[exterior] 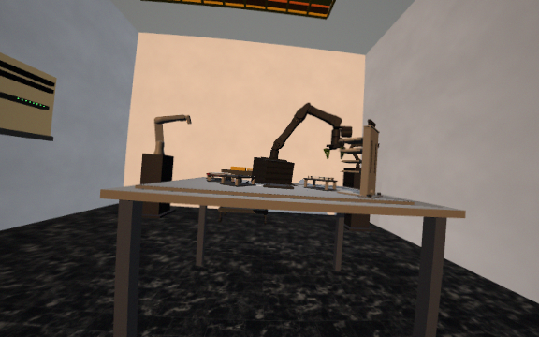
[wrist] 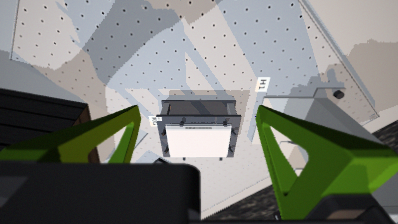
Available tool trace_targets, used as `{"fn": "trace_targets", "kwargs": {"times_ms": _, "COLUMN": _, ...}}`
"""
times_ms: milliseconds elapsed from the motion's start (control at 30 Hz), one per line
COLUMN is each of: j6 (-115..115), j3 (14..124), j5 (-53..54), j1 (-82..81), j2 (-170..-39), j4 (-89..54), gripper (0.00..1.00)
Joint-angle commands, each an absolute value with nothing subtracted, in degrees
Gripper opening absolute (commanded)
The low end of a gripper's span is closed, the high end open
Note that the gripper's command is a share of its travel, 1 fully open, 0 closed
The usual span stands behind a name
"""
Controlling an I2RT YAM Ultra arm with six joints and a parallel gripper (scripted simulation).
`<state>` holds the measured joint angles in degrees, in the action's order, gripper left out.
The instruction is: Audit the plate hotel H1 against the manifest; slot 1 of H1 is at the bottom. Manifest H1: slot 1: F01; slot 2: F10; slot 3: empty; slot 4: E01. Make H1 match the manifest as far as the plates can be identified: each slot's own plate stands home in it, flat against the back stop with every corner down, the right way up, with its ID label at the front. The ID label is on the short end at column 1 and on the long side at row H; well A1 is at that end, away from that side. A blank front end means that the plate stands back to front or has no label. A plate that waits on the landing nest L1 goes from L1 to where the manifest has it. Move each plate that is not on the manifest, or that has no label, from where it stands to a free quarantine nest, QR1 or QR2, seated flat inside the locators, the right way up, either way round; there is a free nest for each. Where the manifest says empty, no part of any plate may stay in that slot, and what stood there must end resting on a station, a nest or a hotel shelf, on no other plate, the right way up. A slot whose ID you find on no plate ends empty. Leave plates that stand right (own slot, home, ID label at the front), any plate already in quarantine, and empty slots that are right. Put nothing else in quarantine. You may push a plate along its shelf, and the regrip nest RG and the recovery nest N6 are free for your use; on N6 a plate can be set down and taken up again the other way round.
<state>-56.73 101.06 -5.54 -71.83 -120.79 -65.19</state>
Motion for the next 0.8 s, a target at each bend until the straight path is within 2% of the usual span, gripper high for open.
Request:
{"fn": "trace_targets", "kwargs": {"times_ms": 0, "j6": -56.53, "j3": 103.07, "j5": -5.43, "j1": -72.0, "j2": -119.38, "j4": -67.69, "gripper": 1.0}}
{"fn": "trace_targets", "kwargs": {"times_ms": 367, "j6": -56.19, "j3": 108.13, "j5": -5.46, "j1": -72.34, "j2": -118.72, "j4": -73.44, "gripper": 1.0}}
{"fn": "trace_targets", "kwargs": {"times_ms": 767, "j6": -50.57, "j3": 104.16, "j5": -5.24, "j1": -69.94, "j2": -115.98, "j4": -72.01, "gripper": 1.0}}
